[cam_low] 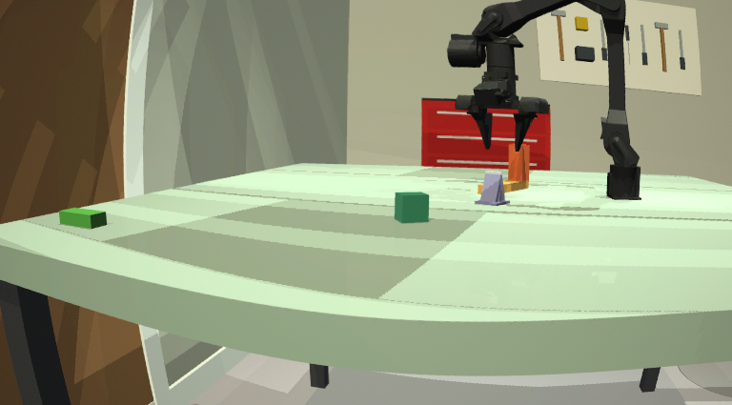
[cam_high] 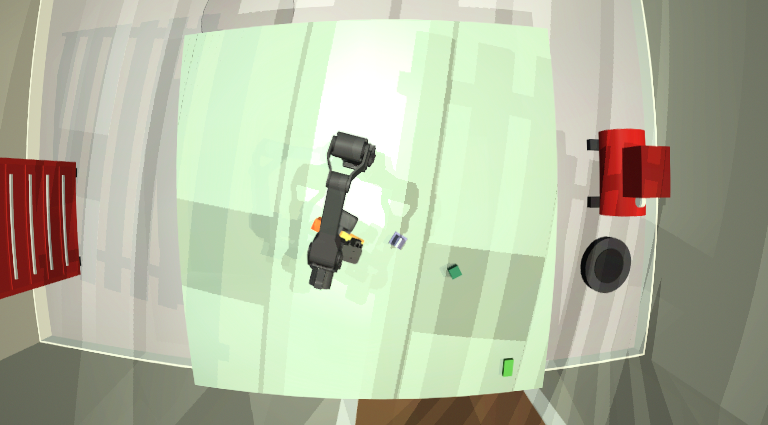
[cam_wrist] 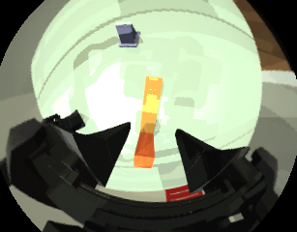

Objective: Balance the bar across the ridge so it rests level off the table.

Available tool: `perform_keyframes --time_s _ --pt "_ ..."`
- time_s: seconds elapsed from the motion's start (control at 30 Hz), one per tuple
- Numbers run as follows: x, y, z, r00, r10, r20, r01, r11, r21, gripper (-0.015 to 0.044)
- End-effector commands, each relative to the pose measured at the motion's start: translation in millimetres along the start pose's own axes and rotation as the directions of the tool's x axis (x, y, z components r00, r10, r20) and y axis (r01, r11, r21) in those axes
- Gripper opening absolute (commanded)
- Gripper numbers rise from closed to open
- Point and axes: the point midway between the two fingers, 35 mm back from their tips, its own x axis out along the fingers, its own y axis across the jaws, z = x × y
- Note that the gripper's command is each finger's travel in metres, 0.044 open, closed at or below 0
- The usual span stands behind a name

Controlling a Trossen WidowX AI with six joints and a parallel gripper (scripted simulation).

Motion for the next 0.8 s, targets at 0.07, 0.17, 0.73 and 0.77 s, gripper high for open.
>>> perform_keyframes --time_s 0.07,0.17,0.73,0.77 --pt "34.8 5.2 -0.7 1.0 0.008 0.002 -0.008 1.0 -0.004 0.0315" --pt "43.9 7.2 -1.2 1.0 0.008 0.001 -0.008 1.0 -0.004 0.0315" --pt "64.0 7.2 -1.1 1.0 0.008 0.001 -0.008 1.0 -0.004 0.0315" --pt "65.7 7.3 -1.1 1.0 0.008 0.001 -0.008 1.0 -0.004 0.0315"
